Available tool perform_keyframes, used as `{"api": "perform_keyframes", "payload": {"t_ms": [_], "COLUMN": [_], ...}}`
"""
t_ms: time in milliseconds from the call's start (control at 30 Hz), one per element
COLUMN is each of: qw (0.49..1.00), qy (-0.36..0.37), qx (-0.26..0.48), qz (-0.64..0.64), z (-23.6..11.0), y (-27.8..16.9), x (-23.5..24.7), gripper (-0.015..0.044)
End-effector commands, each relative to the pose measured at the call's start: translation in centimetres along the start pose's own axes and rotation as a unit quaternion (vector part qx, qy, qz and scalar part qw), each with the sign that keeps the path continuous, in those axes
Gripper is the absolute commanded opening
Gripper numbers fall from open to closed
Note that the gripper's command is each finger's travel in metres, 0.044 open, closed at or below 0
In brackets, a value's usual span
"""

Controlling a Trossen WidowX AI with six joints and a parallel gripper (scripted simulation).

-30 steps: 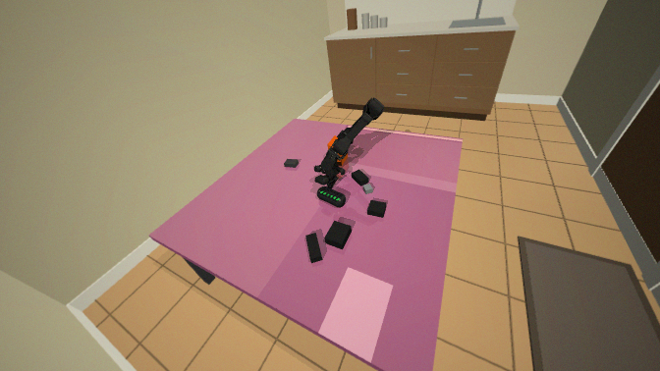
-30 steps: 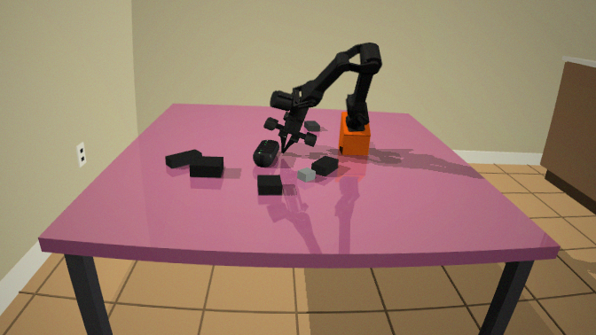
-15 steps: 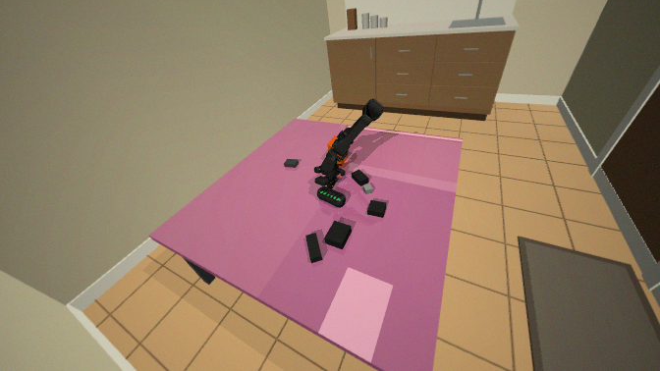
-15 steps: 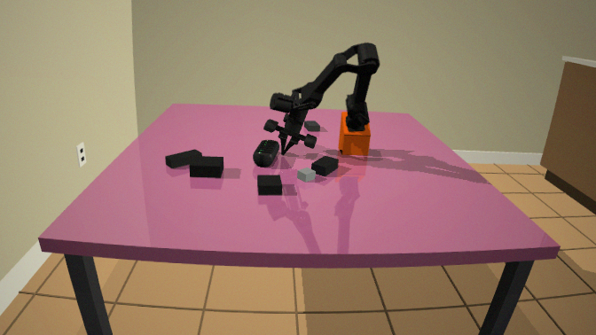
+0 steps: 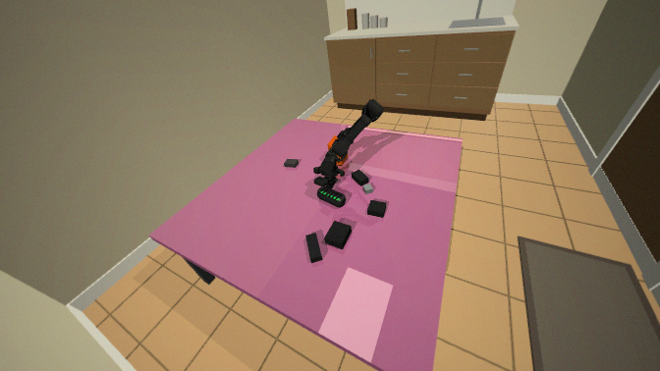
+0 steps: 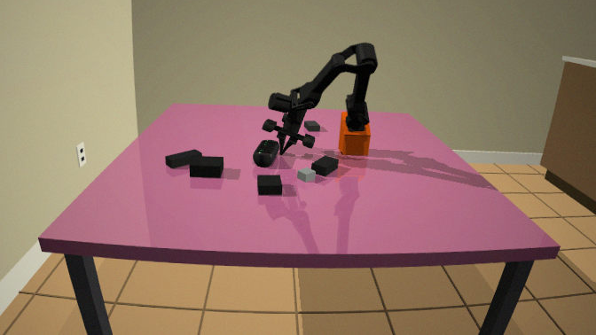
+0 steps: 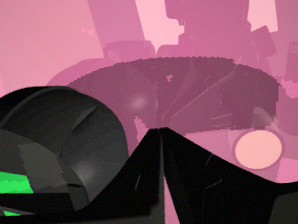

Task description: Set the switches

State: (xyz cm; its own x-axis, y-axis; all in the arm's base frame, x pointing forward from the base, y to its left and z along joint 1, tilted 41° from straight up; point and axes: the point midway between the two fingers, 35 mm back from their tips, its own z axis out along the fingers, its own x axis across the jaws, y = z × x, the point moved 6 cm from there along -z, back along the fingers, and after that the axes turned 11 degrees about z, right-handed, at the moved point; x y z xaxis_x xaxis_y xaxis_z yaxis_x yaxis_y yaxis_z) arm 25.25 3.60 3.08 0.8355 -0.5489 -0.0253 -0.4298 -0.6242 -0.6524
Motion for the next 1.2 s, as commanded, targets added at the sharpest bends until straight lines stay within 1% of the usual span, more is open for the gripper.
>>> {"api": "perform_keyframes", "payload": {"t_ms": [0,1167], "qw": [1.0,1.0], "qy": [0.001,0.002], "qx": [0.0,0.0], "qz": [-0.002,-0.002], "z": [0.1,0.5], "y": [-0.1,-0.3], "x": [0.3,1.9], "gripper": [0.0,0.0]}}
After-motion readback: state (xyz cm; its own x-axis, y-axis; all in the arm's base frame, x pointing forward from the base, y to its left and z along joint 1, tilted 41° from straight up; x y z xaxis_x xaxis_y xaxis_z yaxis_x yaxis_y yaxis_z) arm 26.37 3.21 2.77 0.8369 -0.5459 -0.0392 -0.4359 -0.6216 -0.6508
